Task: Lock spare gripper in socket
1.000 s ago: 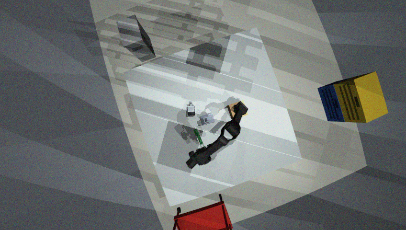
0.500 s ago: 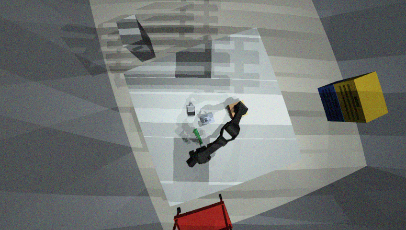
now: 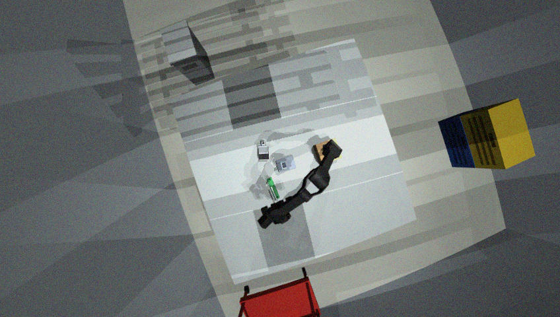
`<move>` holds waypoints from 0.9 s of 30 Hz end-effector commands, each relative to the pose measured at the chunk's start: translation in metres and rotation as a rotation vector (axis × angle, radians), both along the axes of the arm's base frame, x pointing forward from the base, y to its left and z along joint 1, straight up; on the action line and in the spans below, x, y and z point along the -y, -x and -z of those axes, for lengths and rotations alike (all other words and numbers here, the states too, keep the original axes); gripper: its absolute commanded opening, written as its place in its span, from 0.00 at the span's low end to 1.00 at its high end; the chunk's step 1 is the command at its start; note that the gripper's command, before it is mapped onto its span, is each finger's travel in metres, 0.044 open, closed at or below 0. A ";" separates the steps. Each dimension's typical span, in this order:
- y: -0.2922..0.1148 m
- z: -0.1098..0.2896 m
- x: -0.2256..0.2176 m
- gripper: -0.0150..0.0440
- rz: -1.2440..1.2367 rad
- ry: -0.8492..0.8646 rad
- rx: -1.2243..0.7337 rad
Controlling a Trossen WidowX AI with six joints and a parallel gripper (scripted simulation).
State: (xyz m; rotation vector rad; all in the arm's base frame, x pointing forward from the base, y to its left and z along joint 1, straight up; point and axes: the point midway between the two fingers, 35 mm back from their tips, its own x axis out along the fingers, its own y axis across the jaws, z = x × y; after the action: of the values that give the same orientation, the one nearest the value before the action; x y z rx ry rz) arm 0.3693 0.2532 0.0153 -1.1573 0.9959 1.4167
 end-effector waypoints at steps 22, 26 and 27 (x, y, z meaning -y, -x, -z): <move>0.000 0.030 0.000 0.25 -0.004 -0.004 0.006; 0.000 0.030 0.000 0.25 -0.004 -0.004 0.006; 0.000 0.030 0.000 0.25 -0.004 -0.004 0.006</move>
State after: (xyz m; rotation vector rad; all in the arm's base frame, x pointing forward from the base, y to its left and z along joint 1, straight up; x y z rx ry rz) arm 0.3690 0.2532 -0.0136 -1.1582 0.9905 1.4148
